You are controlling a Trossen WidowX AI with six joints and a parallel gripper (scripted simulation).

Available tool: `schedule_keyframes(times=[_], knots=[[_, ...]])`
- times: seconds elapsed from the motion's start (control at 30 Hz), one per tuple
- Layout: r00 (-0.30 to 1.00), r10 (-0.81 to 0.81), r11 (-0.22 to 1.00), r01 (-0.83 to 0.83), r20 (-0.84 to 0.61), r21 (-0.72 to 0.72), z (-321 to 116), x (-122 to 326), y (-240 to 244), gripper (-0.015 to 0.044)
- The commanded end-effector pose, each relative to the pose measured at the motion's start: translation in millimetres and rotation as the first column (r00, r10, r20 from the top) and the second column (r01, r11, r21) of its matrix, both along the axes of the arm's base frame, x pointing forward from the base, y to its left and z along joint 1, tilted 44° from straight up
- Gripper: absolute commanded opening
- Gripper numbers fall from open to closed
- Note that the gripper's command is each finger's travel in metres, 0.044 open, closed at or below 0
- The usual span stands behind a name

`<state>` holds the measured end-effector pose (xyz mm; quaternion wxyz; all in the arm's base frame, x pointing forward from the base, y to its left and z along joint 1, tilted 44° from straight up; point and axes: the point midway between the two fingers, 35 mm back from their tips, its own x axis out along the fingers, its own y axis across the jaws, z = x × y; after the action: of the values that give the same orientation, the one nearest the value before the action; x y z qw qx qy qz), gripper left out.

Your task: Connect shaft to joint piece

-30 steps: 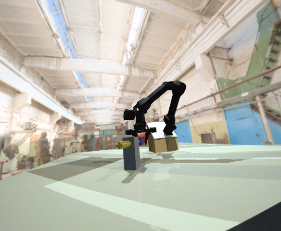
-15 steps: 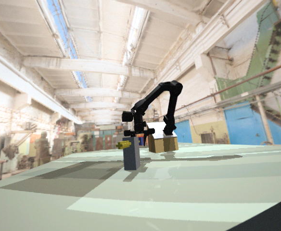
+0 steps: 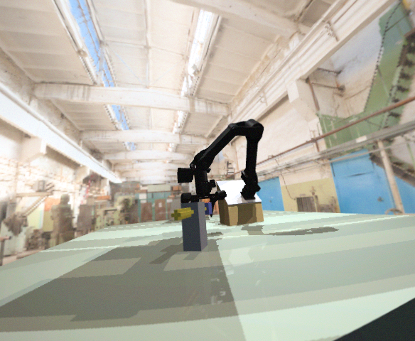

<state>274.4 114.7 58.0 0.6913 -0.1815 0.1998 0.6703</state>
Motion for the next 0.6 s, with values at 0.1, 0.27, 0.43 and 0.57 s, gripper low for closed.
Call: schedule_keyframes(times=[0.1, 0.27, 0.43, 0.57], knots=[[1.000, 0.013, 1.000, -0.013, 0.013, 0.009, -0.2, 0.9, 0.3, 0.0000], [1.000, 0.006, 1.000, -0.006, 0.006, 0.004, -0.1, 0.4, 0.2, 0.0000], [1.000, 0.006, 1.000, -0.006, 0.006, 0.004, -0.1, 0.4, 0.2, 0.0000], [1.000, 0.006, 1.000, -0.006, 0.006, 0.004, -0.1, 0.4, 0.2, 0.0105]])
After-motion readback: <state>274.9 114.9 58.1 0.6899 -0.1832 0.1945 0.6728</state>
